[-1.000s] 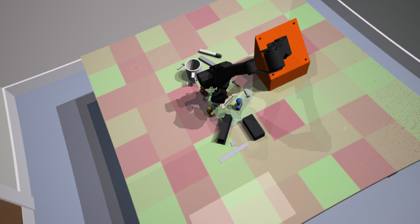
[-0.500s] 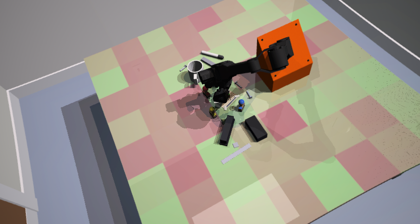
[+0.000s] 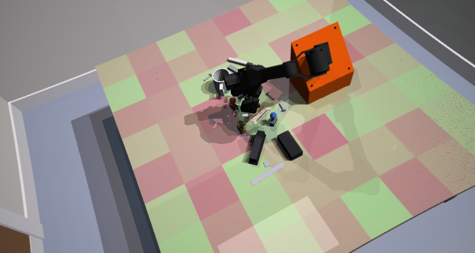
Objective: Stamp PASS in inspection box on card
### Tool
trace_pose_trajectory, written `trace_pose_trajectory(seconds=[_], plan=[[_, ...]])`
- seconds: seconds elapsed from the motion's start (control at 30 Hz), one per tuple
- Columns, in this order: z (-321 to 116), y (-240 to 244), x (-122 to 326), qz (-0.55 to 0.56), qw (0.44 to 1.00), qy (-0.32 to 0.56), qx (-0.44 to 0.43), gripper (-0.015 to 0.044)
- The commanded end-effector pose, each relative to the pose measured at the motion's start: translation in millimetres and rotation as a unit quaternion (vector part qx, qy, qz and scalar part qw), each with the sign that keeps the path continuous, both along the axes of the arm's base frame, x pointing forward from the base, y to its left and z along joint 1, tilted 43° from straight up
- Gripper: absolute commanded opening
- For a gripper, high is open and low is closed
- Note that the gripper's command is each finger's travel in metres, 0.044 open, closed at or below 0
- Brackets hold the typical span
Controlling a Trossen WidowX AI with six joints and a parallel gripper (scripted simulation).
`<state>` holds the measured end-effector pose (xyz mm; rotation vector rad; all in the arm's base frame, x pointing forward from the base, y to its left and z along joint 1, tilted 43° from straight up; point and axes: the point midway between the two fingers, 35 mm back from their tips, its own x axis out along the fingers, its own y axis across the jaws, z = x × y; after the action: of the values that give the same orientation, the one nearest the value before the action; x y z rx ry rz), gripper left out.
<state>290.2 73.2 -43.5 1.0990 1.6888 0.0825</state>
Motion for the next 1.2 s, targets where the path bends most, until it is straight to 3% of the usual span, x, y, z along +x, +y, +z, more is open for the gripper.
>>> trace_pose_trajectory(seconds=[0.0, 0.5, 1.17], plan=[[6.4, -5.3, 2.6, 0.001, 1.0, -0.005, -0.002, 0.0], [22.2, -18.1, 1.3, 0.001, 1.0, -0.005, -0.002, 0.0], [95.1, 59.0, -15.1, 0.003, 1.0, -0.006, 0.001, 0.0]])
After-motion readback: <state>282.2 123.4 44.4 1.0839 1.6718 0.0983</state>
